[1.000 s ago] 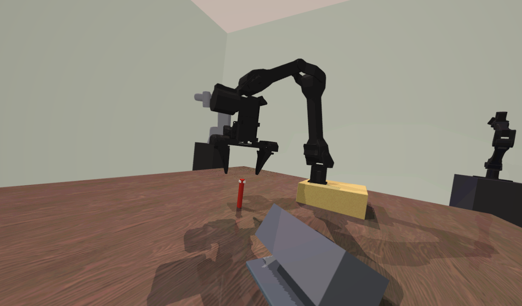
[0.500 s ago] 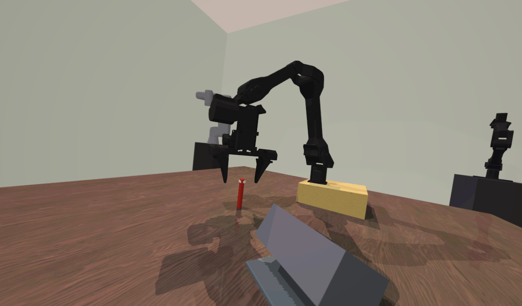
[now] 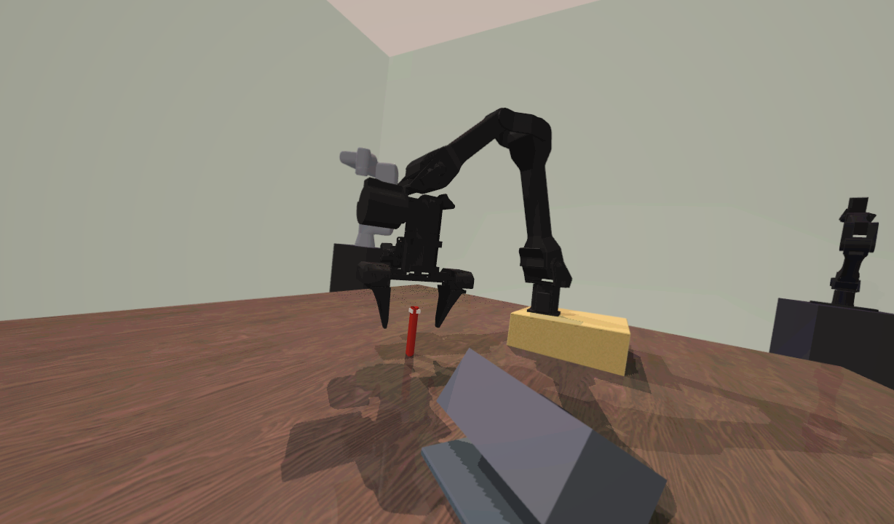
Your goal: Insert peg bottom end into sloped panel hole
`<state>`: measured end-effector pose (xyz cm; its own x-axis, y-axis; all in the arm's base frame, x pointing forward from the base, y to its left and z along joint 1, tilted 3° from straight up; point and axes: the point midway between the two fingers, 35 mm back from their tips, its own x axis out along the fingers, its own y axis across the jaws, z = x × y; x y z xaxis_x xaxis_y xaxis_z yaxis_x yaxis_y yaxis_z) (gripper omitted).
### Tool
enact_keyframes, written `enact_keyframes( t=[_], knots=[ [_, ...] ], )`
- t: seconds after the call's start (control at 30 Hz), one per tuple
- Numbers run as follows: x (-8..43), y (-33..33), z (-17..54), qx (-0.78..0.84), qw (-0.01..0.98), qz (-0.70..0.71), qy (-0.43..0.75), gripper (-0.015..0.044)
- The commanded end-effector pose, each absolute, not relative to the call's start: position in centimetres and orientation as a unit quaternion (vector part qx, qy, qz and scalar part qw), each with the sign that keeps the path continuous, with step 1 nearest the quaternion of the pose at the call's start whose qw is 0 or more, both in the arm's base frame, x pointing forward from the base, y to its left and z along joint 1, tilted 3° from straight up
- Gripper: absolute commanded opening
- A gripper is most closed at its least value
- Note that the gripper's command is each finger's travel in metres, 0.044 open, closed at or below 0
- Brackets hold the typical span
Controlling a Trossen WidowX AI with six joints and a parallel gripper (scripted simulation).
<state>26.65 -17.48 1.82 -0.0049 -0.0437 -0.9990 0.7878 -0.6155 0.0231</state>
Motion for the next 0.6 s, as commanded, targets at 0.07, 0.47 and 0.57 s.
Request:
enact_keyframes(
  t=[0.07,0.47,0.57],
  knots=[
    [26.44,-17.47,0.97,0.625,0.322,-0.646,0.297,0.044],
    [26.56,-17.44,1.29,0.627,0.322,-0.644,0.297,0.0151],
    [26.56,-17.44,1.29,0.627,0.322,-0.644,0.297,0.0072]
  ],
)
